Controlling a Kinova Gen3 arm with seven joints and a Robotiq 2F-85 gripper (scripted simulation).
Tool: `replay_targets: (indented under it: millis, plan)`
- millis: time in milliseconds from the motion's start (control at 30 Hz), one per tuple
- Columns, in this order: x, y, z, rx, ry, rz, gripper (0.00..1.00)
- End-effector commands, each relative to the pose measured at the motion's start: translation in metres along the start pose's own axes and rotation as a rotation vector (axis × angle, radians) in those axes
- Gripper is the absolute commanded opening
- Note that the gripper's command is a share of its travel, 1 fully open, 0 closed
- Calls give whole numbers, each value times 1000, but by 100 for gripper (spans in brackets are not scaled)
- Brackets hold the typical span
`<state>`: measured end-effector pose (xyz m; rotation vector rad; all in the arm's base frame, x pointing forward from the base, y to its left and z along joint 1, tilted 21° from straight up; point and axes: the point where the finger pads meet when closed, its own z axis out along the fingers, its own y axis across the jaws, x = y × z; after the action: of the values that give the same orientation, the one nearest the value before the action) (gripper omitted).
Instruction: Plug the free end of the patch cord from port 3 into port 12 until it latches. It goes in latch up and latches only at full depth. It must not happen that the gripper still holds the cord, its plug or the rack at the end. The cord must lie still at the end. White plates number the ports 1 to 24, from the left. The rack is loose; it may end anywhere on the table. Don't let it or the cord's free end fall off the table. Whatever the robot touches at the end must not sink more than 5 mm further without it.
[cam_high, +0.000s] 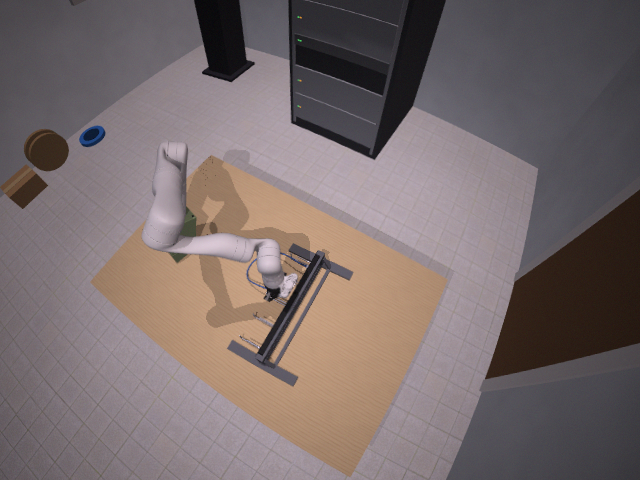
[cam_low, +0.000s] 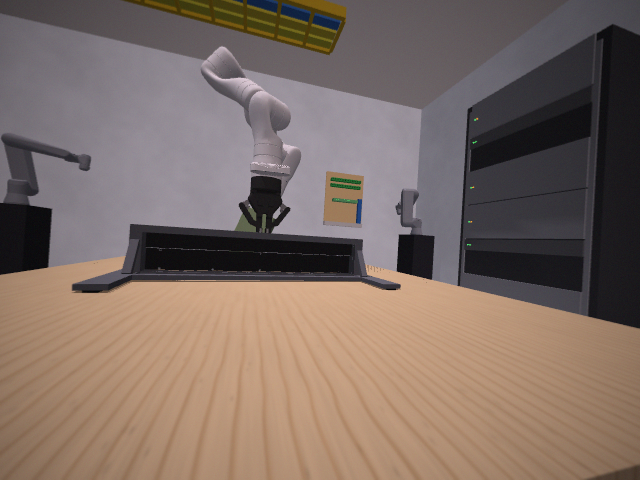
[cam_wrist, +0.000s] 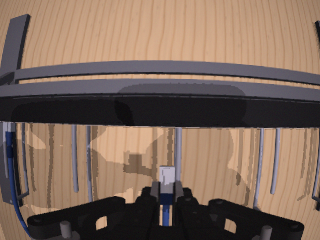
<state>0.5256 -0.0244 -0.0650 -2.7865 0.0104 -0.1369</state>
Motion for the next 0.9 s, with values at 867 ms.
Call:
replay_targets:
  millis: [867]
  plan:
    - [22,4,-1,-11,-4,-7,0]
